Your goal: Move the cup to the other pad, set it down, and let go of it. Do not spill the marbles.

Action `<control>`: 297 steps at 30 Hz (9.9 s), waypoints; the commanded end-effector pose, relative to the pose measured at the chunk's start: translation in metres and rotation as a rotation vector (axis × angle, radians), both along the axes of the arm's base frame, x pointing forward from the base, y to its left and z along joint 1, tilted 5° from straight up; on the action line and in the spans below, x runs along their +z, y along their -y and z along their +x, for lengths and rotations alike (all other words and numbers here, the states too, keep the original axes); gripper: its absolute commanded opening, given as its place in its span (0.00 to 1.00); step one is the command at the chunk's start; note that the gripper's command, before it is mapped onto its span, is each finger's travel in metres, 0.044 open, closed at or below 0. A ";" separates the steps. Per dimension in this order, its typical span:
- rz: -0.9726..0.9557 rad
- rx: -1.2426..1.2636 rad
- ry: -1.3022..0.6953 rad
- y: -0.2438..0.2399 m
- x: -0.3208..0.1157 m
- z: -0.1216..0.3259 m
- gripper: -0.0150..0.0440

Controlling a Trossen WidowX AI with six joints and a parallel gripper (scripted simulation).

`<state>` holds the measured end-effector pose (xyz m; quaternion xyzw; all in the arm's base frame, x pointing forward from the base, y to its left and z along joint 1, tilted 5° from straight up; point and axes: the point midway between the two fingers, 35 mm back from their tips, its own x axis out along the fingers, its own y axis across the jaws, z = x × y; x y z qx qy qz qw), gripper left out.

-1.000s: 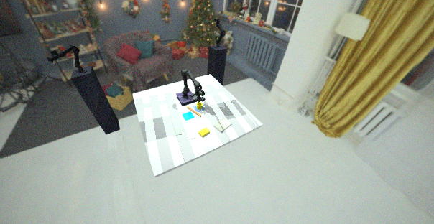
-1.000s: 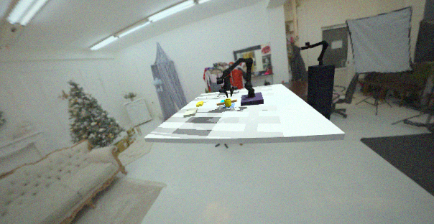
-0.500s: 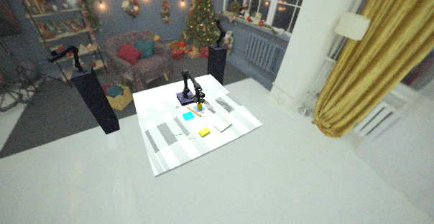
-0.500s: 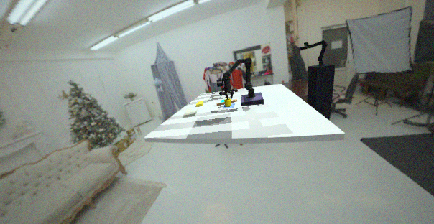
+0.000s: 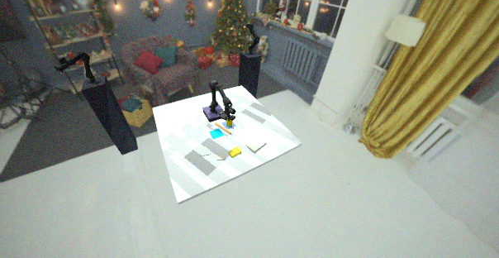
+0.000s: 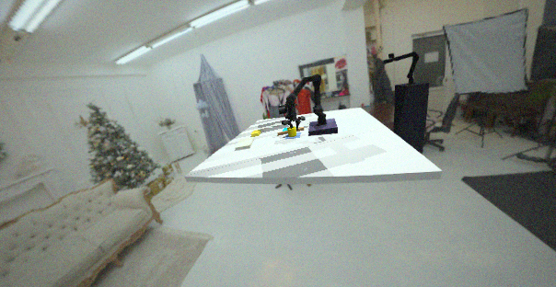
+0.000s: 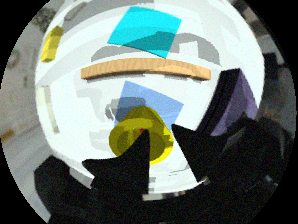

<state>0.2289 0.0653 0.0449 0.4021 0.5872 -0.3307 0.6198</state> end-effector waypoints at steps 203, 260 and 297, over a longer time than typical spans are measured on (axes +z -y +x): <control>-0.015 -0.004 -0.010 0.189 -0.003 0.052 0.25; -0.018 -0.003 -0.008 0.192 0.029 0.050 0.50; -0.016 -0.005 -0.013 0.195 0.086 0.041 1.00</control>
